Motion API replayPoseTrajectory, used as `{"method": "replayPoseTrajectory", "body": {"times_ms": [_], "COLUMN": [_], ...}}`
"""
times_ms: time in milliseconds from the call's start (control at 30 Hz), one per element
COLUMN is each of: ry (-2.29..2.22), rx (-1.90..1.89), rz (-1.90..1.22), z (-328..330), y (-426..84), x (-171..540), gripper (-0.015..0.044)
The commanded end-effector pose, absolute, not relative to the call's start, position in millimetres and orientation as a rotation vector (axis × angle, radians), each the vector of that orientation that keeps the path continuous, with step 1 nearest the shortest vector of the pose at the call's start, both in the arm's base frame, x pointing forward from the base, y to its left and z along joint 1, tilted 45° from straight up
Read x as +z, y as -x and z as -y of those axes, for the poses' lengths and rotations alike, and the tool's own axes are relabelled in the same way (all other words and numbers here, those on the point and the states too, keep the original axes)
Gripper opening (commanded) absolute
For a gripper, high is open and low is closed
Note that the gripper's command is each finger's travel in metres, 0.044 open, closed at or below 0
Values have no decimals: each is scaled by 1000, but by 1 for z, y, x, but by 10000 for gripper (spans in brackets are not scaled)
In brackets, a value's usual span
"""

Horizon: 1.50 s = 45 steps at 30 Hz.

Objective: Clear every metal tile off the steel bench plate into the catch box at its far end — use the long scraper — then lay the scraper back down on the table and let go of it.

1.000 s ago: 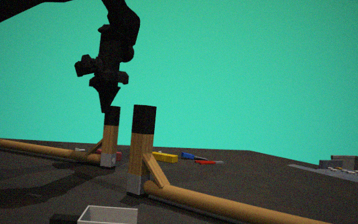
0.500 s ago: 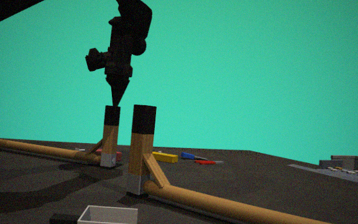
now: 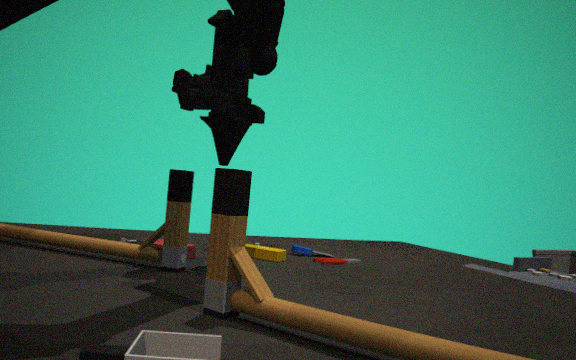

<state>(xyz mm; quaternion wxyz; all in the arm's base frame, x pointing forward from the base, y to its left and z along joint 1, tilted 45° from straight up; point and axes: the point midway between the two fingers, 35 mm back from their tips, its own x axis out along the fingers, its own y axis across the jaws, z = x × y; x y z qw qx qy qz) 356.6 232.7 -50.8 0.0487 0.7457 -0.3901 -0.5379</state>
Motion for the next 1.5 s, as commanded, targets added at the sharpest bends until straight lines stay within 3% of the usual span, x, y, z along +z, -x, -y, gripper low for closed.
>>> {"method": "replayPoseTrajectory", "body": {"times_ms": [0, 800, 1467], "ry": [-2397, -2830, -2920], "rx": [-1594, -1148, -310], "rz": [1349, 2280, 3143], "z": [-223, -154, -80], "y": [-373, -432, -459], "x": [-32, 53, 127], "gripper": [0, 0, 0]}}
